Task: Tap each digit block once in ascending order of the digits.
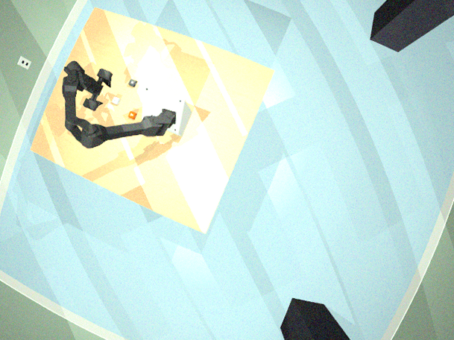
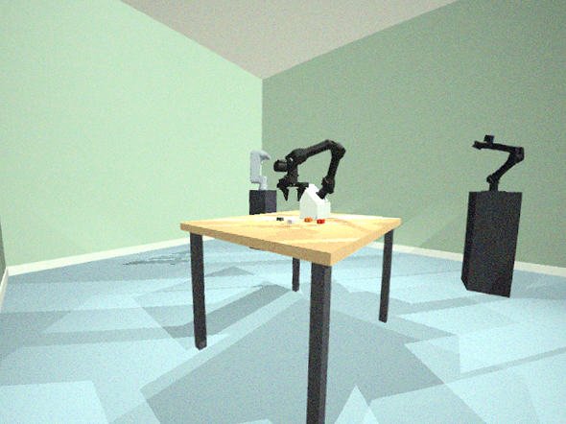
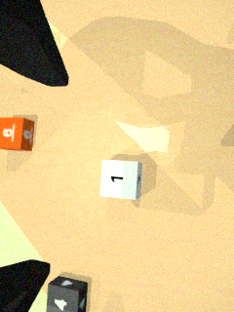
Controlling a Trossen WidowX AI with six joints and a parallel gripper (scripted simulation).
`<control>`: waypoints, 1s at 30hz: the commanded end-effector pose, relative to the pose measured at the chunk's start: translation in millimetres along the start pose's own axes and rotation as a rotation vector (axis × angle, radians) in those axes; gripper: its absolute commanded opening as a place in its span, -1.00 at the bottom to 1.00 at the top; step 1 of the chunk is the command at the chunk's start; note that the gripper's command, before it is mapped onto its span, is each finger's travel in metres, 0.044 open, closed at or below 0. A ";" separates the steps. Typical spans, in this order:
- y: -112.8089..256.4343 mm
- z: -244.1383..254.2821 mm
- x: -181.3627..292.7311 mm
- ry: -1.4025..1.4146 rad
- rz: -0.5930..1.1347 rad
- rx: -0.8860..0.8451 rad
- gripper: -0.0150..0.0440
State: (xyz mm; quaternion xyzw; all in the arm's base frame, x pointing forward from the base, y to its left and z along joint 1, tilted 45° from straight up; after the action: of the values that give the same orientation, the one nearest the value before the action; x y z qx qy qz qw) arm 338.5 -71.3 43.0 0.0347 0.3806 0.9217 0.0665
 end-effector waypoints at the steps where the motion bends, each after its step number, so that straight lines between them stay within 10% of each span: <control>1: 1.7 -1.6 -4.8 0.018 -0.006 0.005 0.86; 17: 1.7 -1.6 -4.8 0.018 -0.006 0.005 0.86; 23: -76.2 -1.4 -5.4 0.017 -0.006 0.003 0.33; 30: -79.4 -1.4 -5.0 0.018 -0.006 0.002 -0.29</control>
State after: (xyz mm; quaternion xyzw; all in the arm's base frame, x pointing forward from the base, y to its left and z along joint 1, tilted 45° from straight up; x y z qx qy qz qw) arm 348.7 -16.0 -14.6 0.0285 0.3834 0.9214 0.0559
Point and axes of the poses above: the point midway between the two fingers, 35 mm back from their tips, its own y axis back along the fingers, its own z axis across the jaws, x = y × z, the point moved 4 cm from there along y, back along the fingers
